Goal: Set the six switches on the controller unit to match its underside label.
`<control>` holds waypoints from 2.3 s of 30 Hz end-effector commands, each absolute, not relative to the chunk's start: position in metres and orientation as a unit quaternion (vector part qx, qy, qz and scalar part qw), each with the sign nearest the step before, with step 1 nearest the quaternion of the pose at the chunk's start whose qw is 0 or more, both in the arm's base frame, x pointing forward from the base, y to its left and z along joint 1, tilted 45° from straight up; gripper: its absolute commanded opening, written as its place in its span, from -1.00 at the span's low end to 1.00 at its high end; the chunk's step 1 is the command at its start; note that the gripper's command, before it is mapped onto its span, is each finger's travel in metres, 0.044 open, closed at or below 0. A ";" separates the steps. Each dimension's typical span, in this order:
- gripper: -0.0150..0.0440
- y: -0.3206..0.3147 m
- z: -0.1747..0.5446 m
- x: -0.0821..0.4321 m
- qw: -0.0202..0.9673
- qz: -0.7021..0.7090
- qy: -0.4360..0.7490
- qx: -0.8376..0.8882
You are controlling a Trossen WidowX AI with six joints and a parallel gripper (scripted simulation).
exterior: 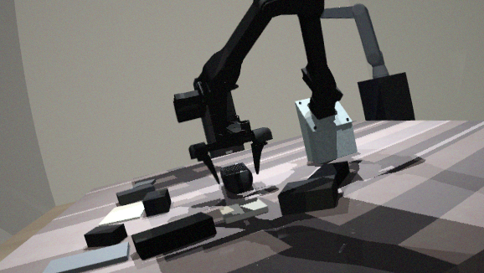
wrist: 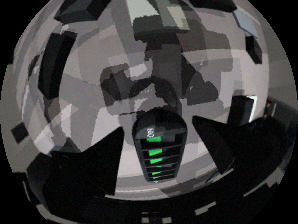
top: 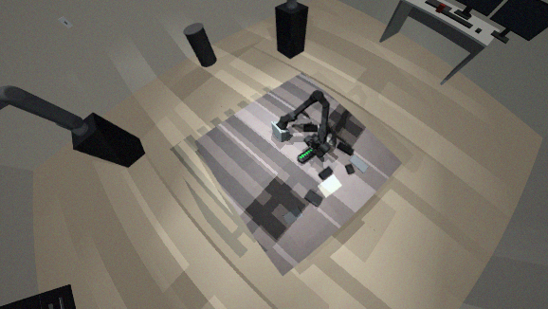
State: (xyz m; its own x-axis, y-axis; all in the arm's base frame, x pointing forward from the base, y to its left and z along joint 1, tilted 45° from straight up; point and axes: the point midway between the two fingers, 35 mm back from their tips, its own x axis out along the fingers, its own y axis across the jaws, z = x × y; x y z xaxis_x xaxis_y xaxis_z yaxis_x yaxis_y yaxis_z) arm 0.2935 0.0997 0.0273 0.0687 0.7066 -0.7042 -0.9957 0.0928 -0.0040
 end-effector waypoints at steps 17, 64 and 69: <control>1.00 0.029 0.013 0.285 0.684 0.623 0.280 -0.257; -0.49 -0.005 0.048 0.280 0.684 0.623 0.280 -0.255; -0.22 -0.004 0.048 0.280 0.685 0.623 0.280 -0.252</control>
State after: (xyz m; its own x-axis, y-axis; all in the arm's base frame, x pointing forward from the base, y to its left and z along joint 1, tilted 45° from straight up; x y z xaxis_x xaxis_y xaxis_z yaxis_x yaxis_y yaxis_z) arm 0.2799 -0.0042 0.0479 0.0664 0.7131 -0.6979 -0.9953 0.0965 0.0039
